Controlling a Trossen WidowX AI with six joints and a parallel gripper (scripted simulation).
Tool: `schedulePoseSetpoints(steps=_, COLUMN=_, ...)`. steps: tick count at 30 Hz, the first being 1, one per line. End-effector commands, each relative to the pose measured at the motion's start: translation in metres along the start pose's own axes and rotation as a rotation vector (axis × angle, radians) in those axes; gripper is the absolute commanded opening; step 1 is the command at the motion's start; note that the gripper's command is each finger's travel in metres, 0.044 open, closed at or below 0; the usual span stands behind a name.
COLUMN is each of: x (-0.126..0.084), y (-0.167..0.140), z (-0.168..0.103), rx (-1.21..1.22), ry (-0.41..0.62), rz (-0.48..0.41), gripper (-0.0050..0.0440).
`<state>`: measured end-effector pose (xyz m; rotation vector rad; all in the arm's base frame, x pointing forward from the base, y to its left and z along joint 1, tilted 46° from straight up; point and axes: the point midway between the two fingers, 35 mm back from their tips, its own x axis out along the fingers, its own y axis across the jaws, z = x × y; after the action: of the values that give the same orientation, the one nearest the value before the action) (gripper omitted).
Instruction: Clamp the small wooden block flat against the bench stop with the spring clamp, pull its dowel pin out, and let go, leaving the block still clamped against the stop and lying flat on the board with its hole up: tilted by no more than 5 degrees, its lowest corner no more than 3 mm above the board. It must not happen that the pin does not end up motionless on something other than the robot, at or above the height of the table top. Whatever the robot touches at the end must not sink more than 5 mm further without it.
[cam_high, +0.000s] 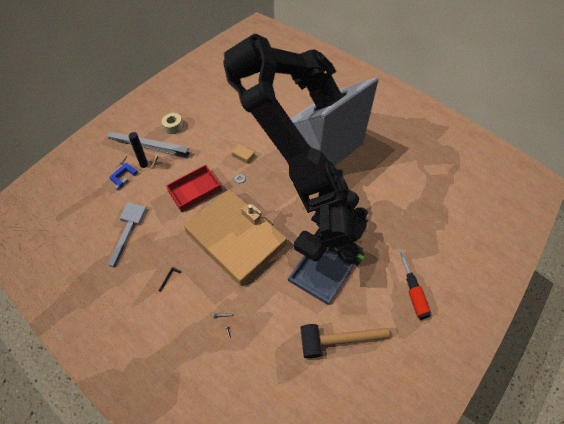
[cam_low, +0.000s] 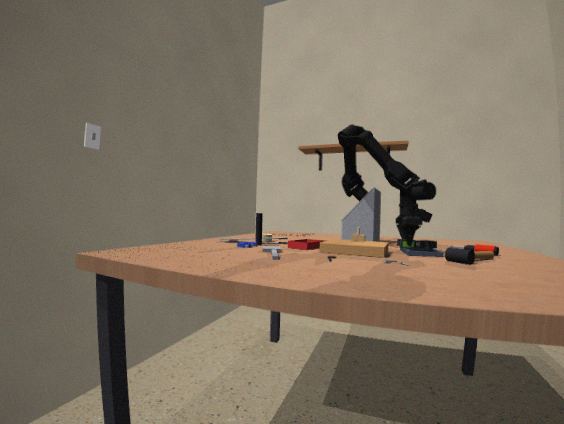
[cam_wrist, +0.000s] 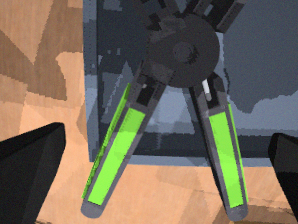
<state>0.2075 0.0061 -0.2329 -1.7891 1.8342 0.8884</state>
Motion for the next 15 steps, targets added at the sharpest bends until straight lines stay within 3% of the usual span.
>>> schedulePoseSetpoints(steps=1, x=0.0014, y=0.0011, z=-0.0003, rx=-0.008, ry=0.005, rz=0.001, gripper=0.044)
schedulePoseSetpoints(steps=8, x=0.0001, y=0.0002, z=0.0, rx=0.0, ry=0.0, rz=0.0, gripper=0.041)
schedulePoseSetpoints(steps=15, x=0.0001, y=0.0002, z=0.0, rx=0.0, ry=0.0, rz=0.0, gripper=0.035)
